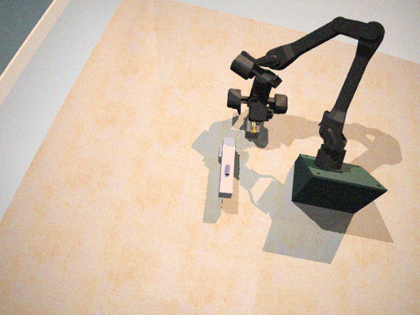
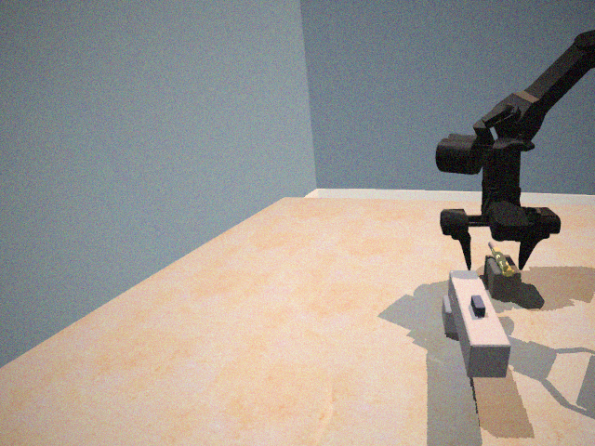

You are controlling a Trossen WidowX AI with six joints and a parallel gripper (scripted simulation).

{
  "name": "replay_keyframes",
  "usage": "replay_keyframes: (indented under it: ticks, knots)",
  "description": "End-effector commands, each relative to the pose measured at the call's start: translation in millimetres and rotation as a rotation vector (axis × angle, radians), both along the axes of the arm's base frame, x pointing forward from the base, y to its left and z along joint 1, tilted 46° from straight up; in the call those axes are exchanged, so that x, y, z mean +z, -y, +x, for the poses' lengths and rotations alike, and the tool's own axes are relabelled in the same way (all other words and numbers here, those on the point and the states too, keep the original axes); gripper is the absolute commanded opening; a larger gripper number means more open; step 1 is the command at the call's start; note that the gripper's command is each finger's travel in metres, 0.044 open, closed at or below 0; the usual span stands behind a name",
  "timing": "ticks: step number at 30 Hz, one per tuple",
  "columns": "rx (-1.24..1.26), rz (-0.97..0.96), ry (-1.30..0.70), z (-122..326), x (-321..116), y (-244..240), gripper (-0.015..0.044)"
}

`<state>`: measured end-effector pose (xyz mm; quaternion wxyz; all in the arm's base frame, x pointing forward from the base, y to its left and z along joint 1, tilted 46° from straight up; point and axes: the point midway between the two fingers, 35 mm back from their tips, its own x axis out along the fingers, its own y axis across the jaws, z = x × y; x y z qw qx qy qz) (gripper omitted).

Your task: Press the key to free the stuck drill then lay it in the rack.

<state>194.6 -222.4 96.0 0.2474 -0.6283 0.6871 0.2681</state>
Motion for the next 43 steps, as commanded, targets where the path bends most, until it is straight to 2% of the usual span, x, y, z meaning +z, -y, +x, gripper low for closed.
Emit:
replay_keyframes:
  ticks: [1,14,19,24,29,38,43]
  knots:
    - [0.002,0.007,0.007,2.5,11.1,-10.1,0.044]
    - [0.002,0.013,0.006,7.8,48.9,-50.5,0.044]
    - [0.0,0.048,0.014,3.9,50.5,-46.9,0.044]
    - [-0.019,0.22,0.137,-28.4,93.1,-33.9,0.044]
    - [0.025,0.304,0.304,-65.6,144.4,-40.1,0.044]
    - [0.213,0.192,0.564,-115.0,233.8,-107.2,0.044]
    - [0.231,0.172,0.576,-116.5,239.5,-114.8,0.044]
